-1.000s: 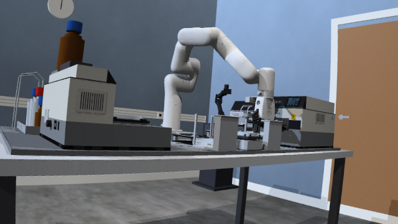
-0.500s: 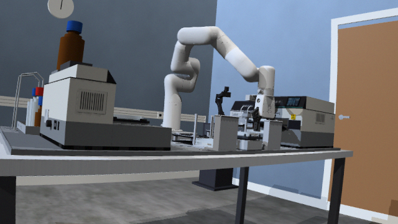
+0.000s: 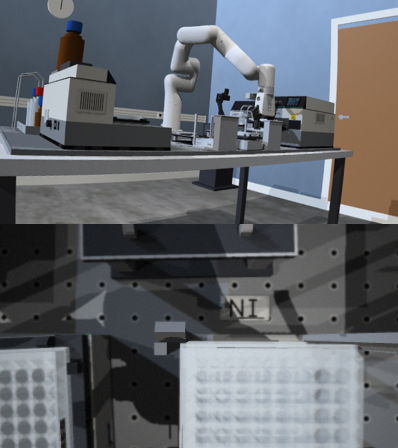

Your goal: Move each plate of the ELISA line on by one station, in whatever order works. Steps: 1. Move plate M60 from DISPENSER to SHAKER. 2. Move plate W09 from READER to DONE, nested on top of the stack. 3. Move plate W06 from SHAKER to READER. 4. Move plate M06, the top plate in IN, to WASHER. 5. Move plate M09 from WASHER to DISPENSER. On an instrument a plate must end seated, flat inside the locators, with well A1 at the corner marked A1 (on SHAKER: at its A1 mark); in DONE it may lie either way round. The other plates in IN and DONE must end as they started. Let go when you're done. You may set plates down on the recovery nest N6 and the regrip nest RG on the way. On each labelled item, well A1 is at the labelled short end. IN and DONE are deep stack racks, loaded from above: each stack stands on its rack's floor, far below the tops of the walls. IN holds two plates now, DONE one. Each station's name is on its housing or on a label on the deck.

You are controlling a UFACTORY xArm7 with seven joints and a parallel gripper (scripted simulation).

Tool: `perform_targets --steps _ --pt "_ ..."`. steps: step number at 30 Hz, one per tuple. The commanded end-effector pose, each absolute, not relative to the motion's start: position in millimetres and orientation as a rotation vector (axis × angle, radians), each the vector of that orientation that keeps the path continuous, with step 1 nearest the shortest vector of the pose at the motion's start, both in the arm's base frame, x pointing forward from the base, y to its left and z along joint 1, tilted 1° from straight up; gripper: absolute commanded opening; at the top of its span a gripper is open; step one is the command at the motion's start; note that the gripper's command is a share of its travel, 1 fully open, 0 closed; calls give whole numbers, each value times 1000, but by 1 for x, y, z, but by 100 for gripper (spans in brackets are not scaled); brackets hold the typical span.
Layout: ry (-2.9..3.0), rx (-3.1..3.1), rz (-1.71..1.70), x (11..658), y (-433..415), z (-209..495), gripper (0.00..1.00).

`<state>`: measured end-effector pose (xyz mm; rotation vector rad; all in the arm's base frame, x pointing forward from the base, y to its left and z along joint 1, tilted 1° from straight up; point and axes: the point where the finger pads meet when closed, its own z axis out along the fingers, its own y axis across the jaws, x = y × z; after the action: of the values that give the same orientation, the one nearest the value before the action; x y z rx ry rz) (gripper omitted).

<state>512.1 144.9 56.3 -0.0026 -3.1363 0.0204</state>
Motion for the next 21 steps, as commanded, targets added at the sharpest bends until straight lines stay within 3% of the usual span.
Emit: perform_targets --steps 1,21 --pt "-3140 -2 19 513 145 61 0" --pt "-3140 -2 19 513 146 72 0"
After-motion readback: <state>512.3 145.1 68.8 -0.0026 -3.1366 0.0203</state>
